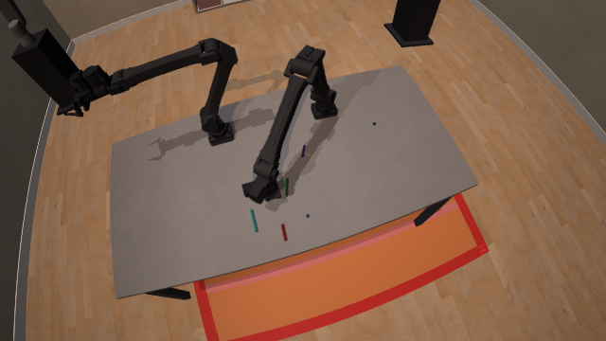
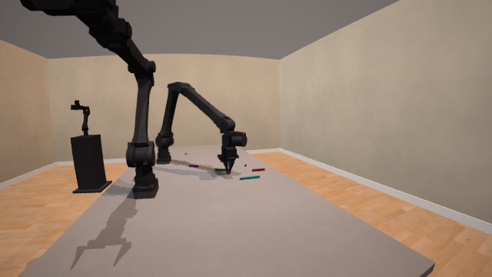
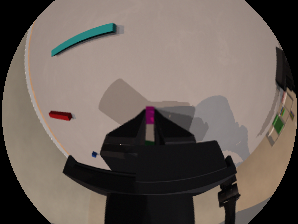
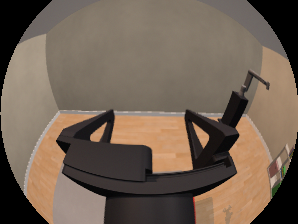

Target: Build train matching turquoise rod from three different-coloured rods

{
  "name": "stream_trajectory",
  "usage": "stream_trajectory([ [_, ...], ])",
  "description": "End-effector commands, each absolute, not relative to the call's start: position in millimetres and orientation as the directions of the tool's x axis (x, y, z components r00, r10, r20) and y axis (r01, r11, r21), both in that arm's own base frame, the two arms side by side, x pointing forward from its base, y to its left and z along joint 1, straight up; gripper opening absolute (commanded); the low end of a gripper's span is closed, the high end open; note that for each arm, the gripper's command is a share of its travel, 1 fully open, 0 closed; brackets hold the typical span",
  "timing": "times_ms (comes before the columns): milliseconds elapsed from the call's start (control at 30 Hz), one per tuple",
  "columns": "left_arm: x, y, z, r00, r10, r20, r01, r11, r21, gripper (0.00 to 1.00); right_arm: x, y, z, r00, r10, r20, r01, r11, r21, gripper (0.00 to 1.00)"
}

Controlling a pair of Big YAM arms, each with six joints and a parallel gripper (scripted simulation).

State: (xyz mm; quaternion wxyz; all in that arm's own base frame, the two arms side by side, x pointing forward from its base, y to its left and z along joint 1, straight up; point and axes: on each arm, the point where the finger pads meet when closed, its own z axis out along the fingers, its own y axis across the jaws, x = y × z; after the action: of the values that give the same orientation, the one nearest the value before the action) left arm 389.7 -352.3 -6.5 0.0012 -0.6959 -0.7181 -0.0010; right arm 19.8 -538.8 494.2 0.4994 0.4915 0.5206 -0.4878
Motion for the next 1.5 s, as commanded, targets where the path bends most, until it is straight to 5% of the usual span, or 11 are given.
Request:
stream_trajectory([
  [0, 408, -364, 14, -0.022, 0.999, -0.038, 0.999, 0.024, 0.037, 0.04, 17, -545, 501, 0.0, 0.0, -1.0, 0.999, 0.032, 0.0, 1.0],
  [1467, 408, -364, 113, -0.022, 0.999, -0.034, 0.999, 0.023, 0.033, 0.04, 17, -545, 501, 0.0, 0.0, -1.0, 0.999, 0.032, 0.0, 1.0],
])
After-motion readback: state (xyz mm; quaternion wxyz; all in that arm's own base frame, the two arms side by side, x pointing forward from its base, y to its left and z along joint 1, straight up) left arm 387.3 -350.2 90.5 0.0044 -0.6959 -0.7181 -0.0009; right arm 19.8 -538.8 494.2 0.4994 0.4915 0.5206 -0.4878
